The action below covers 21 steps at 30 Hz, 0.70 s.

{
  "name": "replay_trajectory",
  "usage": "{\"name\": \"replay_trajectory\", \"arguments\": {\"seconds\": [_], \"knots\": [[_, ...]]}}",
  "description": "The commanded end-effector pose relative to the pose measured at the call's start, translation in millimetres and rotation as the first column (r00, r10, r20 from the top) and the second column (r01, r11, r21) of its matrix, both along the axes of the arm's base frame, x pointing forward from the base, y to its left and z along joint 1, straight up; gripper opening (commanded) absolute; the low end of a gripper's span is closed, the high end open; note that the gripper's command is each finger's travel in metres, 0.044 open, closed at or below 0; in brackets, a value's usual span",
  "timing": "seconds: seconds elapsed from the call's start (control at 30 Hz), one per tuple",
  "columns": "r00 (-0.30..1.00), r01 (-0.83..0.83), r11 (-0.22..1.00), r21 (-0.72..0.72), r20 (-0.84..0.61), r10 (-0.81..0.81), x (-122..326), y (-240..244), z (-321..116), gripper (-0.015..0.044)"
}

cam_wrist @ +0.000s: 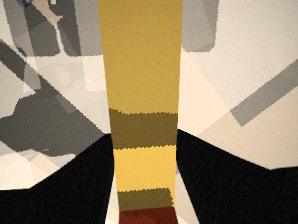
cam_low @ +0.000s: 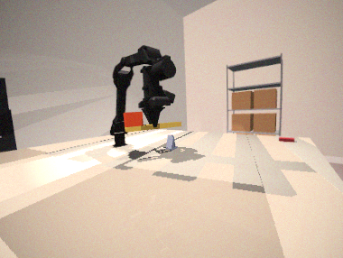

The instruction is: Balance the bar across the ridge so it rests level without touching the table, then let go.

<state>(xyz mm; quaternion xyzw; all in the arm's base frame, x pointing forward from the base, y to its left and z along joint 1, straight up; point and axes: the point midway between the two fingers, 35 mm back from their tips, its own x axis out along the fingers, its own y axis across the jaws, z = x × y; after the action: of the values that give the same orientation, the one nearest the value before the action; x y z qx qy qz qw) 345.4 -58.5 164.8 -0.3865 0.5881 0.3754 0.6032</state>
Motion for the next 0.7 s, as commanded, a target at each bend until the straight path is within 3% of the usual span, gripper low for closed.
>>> {"name": "replay_trajectory", "arguments": {"seconds": [0.0, 0.67], "knots": [[0.998, -0.060, 0.998, -0.004, 0.003, 0.060, 0, 15, 2, 0.0000], [0.942, -0.337, 0.942, -0.005, 0.002, 0.337, -7, 93, 2, 0.0000]]}}
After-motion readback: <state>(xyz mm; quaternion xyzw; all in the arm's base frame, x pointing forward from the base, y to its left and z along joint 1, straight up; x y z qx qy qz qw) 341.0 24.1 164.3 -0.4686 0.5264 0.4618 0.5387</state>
